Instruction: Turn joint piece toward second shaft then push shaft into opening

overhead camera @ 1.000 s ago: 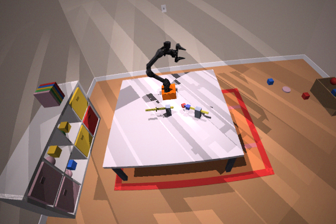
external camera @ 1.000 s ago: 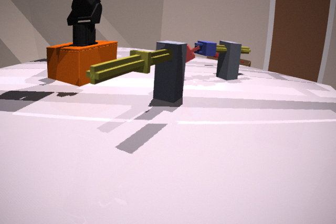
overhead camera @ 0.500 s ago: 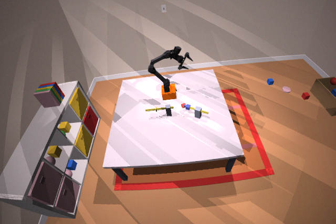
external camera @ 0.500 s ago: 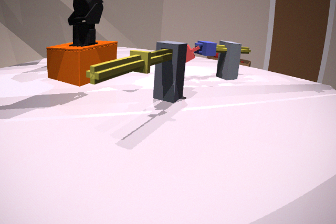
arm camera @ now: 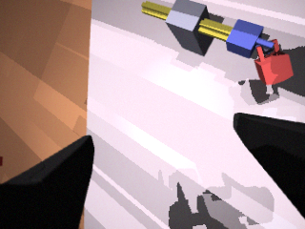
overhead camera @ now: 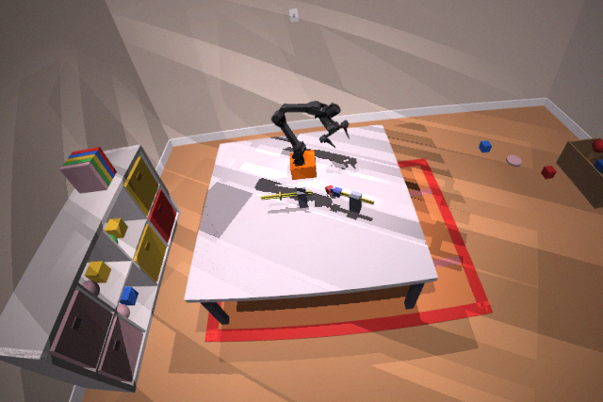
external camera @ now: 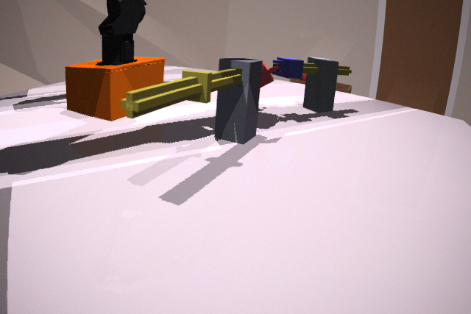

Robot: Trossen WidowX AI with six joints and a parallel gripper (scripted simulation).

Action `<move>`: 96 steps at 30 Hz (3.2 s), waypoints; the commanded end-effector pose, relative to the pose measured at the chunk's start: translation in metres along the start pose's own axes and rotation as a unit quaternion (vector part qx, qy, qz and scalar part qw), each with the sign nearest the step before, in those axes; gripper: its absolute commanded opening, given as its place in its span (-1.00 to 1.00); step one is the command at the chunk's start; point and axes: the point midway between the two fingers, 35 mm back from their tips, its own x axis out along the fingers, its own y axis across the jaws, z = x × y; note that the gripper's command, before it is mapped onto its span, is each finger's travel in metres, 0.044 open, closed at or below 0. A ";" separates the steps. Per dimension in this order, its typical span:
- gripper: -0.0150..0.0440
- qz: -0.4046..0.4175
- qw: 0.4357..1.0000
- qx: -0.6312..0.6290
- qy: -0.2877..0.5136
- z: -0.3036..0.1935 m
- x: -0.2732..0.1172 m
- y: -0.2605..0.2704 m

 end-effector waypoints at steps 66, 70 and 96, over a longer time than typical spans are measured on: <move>1.00 -0.193 0.957 -0.160 0.147 -0.062 0.150 -0.215; 1.00 -0.193 0.957 -0.160 0.148 -0.071 0.160 -0.223; 1.00 -0.193 0.957 -0.161 0.144 -0.014 0.200 -0.215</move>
